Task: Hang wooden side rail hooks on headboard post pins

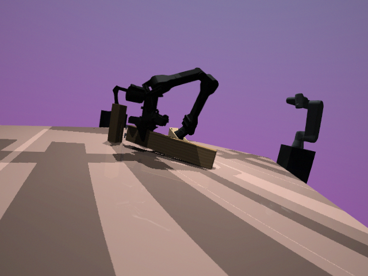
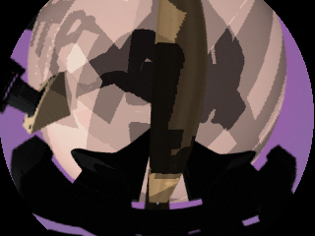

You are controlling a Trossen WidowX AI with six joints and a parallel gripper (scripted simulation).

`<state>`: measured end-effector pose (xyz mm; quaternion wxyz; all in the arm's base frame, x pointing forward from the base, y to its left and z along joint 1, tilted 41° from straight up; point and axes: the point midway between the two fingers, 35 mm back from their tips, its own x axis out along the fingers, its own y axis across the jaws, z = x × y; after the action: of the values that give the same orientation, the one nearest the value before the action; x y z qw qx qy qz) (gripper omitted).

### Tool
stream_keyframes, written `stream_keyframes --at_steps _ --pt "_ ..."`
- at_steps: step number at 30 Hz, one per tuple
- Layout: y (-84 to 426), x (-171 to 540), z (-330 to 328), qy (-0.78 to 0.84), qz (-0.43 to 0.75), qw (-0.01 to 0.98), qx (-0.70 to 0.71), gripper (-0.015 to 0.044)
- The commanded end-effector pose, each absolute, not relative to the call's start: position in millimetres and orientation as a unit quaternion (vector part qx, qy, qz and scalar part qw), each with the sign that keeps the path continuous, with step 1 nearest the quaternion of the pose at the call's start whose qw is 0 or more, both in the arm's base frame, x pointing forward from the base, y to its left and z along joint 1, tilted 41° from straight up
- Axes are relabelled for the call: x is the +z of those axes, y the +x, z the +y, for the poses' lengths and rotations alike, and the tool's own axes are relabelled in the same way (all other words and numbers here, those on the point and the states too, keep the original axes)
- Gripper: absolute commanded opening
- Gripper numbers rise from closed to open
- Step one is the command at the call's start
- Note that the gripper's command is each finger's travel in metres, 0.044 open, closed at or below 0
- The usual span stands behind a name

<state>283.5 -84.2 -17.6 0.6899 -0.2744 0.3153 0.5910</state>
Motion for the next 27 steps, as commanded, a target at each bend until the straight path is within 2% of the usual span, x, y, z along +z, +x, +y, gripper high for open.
stream_keyframes --at_steps 1,27 --pt "285.5 -16.0 -90.3 -0.280 0.316 0.691 0.587 0.0000" --pt "286.6 -17.1 -92.9 -0.280 0.316 0.691 0.587 0.0000"
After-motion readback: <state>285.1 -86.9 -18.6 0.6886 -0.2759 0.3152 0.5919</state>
